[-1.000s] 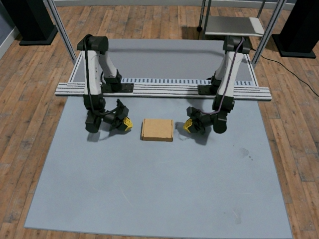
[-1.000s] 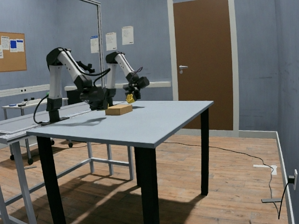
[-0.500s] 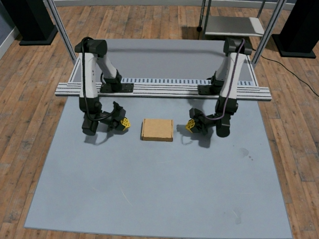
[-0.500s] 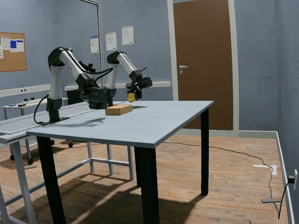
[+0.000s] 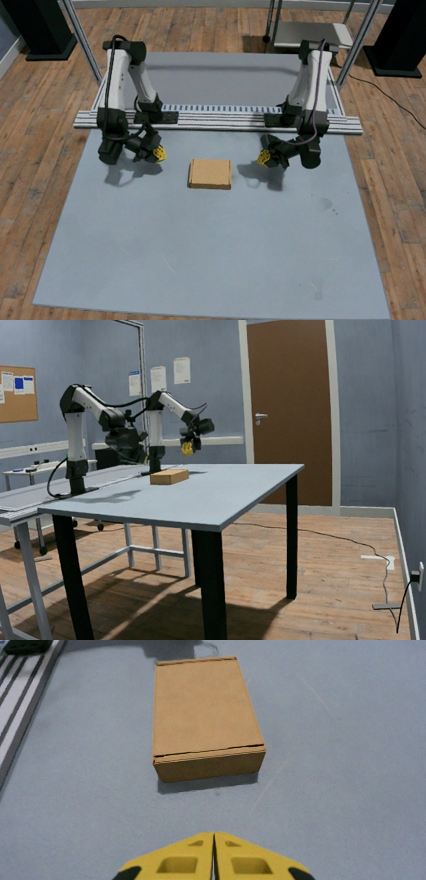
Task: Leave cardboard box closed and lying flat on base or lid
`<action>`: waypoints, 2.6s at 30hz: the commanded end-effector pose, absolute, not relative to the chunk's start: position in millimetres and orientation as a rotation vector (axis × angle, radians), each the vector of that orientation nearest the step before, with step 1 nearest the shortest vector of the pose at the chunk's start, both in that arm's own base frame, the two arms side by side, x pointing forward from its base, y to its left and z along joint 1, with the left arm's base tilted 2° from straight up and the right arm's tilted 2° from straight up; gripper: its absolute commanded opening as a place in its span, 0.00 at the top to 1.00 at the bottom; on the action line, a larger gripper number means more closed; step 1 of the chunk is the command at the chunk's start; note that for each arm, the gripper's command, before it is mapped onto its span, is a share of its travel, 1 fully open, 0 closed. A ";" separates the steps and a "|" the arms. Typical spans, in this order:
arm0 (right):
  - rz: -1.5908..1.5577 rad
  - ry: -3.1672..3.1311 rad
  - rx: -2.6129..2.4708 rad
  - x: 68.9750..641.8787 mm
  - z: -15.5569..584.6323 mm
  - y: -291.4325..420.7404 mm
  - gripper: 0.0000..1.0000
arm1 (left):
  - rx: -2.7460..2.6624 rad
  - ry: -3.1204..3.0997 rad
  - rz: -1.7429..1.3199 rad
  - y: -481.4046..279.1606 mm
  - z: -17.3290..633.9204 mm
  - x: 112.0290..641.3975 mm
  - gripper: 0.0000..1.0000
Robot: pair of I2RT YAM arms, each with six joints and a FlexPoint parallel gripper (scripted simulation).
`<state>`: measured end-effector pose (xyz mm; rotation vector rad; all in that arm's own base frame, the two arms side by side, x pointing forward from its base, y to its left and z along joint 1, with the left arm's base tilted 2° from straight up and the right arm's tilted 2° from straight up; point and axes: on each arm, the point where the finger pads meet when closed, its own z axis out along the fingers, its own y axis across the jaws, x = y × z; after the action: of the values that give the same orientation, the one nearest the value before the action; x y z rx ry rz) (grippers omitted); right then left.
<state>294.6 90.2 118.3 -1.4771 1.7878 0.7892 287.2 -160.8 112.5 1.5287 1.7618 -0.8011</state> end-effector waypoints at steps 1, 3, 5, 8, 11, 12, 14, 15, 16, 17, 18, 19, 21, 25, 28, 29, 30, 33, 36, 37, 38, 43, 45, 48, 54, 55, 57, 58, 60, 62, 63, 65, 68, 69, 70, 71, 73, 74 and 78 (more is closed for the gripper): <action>0.776 1.894 -1.432 288.9 139.3 82.1 1.00 | 1.493 1.853 -0.781 -151.3 136.0 283.7 1.00; 0.763 1.931 -1.409 286.3 148.2 78.4 1.00 | 1.471 1.891 -0.768 -146.1 144.2 281.2 1.00; 0.750 1.968 -1.386 283.7 157.2 74.7 1.00 | 1.448 1.929 -0.754 -141.0 152.4 278.7 1.00; 0.737 2.005 -1.363 281.1 166.1 71.0 1.00 | 1.414 1.984 -0.734 -133.2 164.8 274.9 1.00; 0.730 2.023 -1.351 279.8 170.6 69.1 1.00 | 1.402 2.003 -0.727 -130.6 168.9 273.7 1.00; 0.759 2.063 -1.332 280.3 166.4 67.3 1.00 | 1.387 2.048 -0.747 -128.1 164.2 274.3 1.00; 0.712 2.069 -1.327 276.4 179.6 68.8 1.00 | 1.366 2.054 -0.702 -123.0 182.1 269.7 1.00; 0.710 2.085 -1.320 276.2 179.0 70.2 1.00 | 1.361 2.071 -0.701 -124.9 181.1 269.1 1.00; 0.707 2.107 -1.306 275.3 177.7 70.1 1.00 | 1.358 2.084 -0.697 -127.0 181.0 268.1 1.00; 0.717 2.138 -1.288 271.7 172.8 70.5 1.00 | 1.348 2.101 -0.691 -127.6 181.1 267.8 1.00; 0.724 2.165 -1.273 268.7 168.7 71.0 1.00 | 1.332 2.119 -0.682 -126.9 181.2 268.1 1.00; 0.701 2.172 -1.263 271.8 167.8 70.4 1.00 | 1.319 2.137 -0.675 -127.0 181.2 268.2 1.00; 0.678 2.201 -1.238 273.5 168.6 70.1 1.00 | 1.293 2.172 -0.660 -127.0 181.1 268.2 1.00; 0.648 2.269 -1.185 273.5 168.4 70.0 1.00 | 1.240 2.237 -0.627 -127.0 182.3 268.7 1.00; 0.640 2.286 -1.171 273.6 168.5 70.0 1.00 | 1.226 2.253 -0.619 -127.0 182.3 268.7 1.00; 0.630 2.301 -1.157 274.1 169.1 69.9 1.00 | 1.212 2.286 -0.623 -127.2 177.6 269.7 1.00; 0.621 2.316 -1.144 274.4 169.6 69.8 1.00 | 1.198 2.295 -0.609 -127.1 179.9 268.7 1.00; 0.584 2.352 -1.102 277.8 174.5 69.4 1.00 | 1.155 2.337 -0.580 -127.1 182.2 269.0 1.00; 0.540 2.378 -1.060 283.0 182.7 69.0 1.00 | 1.112 2.392 -0.559 -127.1 180.1 268.7 1.00; 0.535 2.398 -1.045 282.2 181.2 69.1 1.00 | 1.097 2.406 -0.550 -127.1 180.6 268.6 1.00; 0.533 2.419 -1.029 282.2 179.4 69.1 1.00 | 1.082 2.424 -0.542 -127.1 180.0 268.7 1.00; 0.492 2.496 -0.952 281.0 180.8 69.3 1.00 | 1.008 2.528 -0.508 -127.5 172.8 270.3 1.00; 0.492 2.496 -0.952 281.0 180.8 69.3 1.00 | 1.008 2.528 -0.508 -127.5 172.8 270.3 1.00; 0.497 2.585 -0.904 278.9 171.7 69.5 1.00 | 0.961 2.572 -0.479 -127.5 173.1 270.2 1.00; 0.440 2.674 -0.807 278.8 171.3 69.6 1.00 | 0.865 2.658 -0.420 -127.6 173.3 270.1 1.00; 0.431 2.688 -0.790 278.8 171.3 69.6 1.00 | 0.848 2.672 -0.410 -127.6 173.3 270.1 1.00; 0.410 2.716 -0.757 278.7 171.4 69.6 1.00 | 0.815 2.700 -0.390 -127.6 173.3 270.1 1.00; 0.400 2.729 -0.740 278.7 171.6 69.6 1.00 | 0.798 2.714 -0.380 -127.6 173.3 270.1 1.00; 0.380 2.755 -0.706 278.6 171.8 69.6 1.00 | 0.764 2.742 -0.359 -127.6 173.2 270.1 1.00; 0.380 2.755 -0.706 278.6 171.8 69.6 1.00 | 0.764 2.742 -0.359 -127.6 173.2 270.1 1.00; 0.370 2.769 -0.688 278.6 171.6 69.6 1.00 | 0.747 2.755 -0.349 -127.6 173.1 270.1 1.00; 0.349 2.795 -0.653 278.6 171.8 69.6 1.00 | 0.712 2.781 -0.328 -127.7 173.1 270.0 1.00; 0.317 2.833 -0.600 278.6 171.8 69.7 1.00 | 0.659 2.820 -0.296 -127.7 173.0 270.0 1.00; 0.307 2.846 -0.582 278.6 171.8 69.7 1.00 | 0.641 2.833 -0.285 -127.7 173.0 270.0 1.00; 0.296 2.858 -0.564 278.6 171.7 69.7 1.00 | 0.623 2.845 -0.274 -127.7 172.9 270.0 1.00; 0.285 2.870 -0.546 278.6 171.7 69.8 1.00 | 0.605 2.857 -0.263 -127.7 172.9 270.0 1.00; 0.264 2.895 -0.509 278.6 171.7 69.8 1.00 | 0.568 2.882 -0.241 -127.8 172.8 269.9 1.00; 0.253 2.906 -0.491 278.6 171.6 69.8 1.00 | 0.549 2.894 -0.230 -127.8 172.7 269.9 1.00; 0.220 2.941 -0.435 278.5 171.5 69.8 1.00 | 0.493 2.928 -0.196 -127.8 172.6 269.9 1.00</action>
<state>279.7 72.3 171.1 -0.5205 2.8836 0.2682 269.7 -128.5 167.9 0.5688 2.8894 -0.2413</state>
